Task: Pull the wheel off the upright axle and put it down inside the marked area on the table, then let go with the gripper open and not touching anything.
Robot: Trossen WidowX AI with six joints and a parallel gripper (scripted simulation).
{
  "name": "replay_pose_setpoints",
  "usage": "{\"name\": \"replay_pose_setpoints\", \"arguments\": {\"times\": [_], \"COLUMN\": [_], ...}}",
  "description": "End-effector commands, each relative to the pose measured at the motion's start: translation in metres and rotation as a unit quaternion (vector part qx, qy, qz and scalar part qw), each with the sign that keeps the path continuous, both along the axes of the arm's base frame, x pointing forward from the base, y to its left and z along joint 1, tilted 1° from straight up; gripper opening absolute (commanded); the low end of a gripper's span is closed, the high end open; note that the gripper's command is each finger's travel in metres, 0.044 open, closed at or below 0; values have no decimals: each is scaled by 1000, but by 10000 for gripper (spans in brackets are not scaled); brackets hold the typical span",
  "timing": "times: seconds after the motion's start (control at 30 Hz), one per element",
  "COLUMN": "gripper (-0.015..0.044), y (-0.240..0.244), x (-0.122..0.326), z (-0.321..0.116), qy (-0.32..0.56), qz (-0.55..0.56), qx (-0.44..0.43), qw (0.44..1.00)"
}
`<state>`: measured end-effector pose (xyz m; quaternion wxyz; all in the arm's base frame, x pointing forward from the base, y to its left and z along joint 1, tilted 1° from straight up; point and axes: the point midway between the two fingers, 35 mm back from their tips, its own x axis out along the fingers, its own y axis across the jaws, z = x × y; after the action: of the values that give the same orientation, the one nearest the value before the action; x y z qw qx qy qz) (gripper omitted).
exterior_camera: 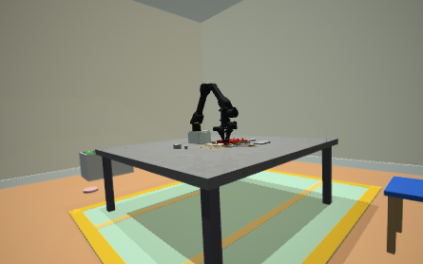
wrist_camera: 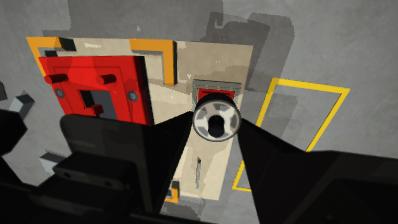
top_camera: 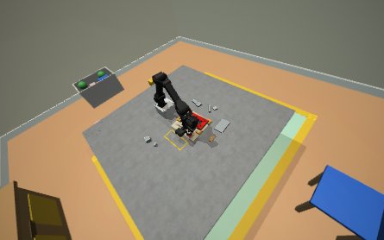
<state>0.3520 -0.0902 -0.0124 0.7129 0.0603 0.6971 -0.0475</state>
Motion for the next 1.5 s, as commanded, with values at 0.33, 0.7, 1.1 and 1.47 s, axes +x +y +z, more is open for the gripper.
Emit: {"name": "replay_pose_setpoints", "arguments": {"times": [0.33,0.7,1.1,1.47], "gripper": [0,0,0,0], "y": [0,0,0,-1], "x": [0,0,0,0], "z": [2,6,10,14], "qy": [0,-1,-2,-3], "qz": [0,0,0,-1], "qx": [0,0,0,0], "qw": [1000,1000,1000,1000]}}
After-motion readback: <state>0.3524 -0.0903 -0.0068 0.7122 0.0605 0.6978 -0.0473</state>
